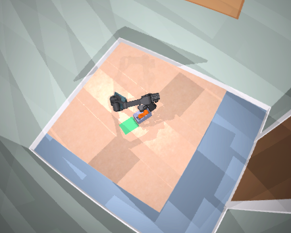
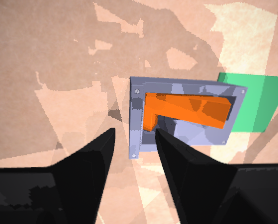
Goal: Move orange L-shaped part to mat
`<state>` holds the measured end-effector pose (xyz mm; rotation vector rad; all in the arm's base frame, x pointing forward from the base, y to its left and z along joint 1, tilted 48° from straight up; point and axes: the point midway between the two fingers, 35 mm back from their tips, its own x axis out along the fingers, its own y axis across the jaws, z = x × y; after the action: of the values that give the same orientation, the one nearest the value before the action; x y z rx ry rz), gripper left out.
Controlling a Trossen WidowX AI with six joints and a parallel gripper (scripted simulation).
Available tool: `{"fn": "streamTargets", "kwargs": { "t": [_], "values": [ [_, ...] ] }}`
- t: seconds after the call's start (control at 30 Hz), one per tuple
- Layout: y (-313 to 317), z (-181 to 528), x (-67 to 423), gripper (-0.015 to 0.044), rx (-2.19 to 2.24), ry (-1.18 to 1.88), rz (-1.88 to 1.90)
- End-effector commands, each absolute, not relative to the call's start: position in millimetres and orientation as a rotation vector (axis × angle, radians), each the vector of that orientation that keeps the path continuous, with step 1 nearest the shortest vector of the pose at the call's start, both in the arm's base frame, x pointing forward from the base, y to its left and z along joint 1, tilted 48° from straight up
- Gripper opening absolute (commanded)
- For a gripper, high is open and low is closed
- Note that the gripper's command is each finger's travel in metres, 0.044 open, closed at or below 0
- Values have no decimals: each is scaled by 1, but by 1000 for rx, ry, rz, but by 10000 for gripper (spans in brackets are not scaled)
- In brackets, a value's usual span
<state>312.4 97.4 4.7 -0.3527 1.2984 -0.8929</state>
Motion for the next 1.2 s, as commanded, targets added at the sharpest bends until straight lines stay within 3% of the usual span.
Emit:
{"fn": "streamTargets", "kwargs": {
  "t": [0.0, 1.17],
  "values": [
    [121, 32, 308, 180, -345, 1291, -882],
    [120, 28, 310, 180, -346, 1279, -867]
  ]
}}
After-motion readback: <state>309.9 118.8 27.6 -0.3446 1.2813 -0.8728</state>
